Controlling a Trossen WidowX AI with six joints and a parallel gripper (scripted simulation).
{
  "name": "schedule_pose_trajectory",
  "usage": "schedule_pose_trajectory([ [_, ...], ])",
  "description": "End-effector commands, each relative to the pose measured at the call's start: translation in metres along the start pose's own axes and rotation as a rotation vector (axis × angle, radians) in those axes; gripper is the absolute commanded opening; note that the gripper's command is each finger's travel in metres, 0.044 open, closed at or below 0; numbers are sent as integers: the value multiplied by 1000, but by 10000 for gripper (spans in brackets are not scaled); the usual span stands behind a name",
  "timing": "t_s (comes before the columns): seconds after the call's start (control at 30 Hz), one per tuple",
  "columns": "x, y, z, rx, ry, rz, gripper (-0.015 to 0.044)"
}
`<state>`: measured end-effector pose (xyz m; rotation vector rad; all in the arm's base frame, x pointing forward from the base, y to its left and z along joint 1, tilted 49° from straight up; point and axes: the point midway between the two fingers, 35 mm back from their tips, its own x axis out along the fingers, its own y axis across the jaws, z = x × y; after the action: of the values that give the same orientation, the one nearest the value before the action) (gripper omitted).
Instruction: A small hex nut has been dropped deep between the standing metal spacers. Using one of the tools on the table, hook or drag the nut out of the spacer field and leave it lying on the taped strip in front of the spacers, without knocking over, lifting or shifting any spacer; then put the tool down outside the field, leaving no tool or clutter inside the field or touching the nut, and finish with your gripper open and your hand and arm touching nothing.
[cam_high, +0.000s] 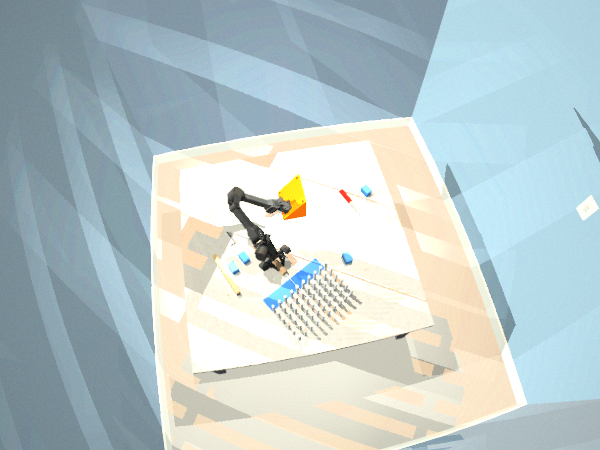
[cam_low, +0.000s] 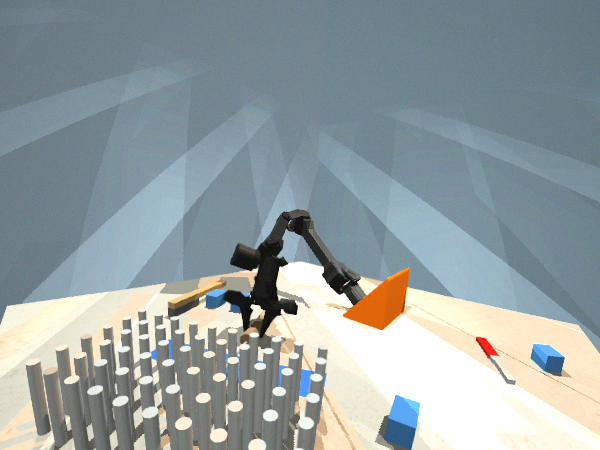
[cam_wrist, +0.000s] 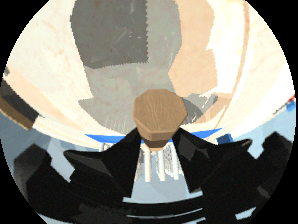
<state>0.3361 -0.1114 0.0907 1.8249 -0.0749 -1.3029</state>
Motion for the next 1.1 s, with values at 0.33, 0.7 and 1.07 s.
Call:
schedule_pose_trajectory([
  [0.33,-5,-1,7,-6,6,-5,0],
  [0.7,-9,-1,12,-6,5,-6,0],
  [1.07,-12,-1,17,-7,5,-6,0],
])
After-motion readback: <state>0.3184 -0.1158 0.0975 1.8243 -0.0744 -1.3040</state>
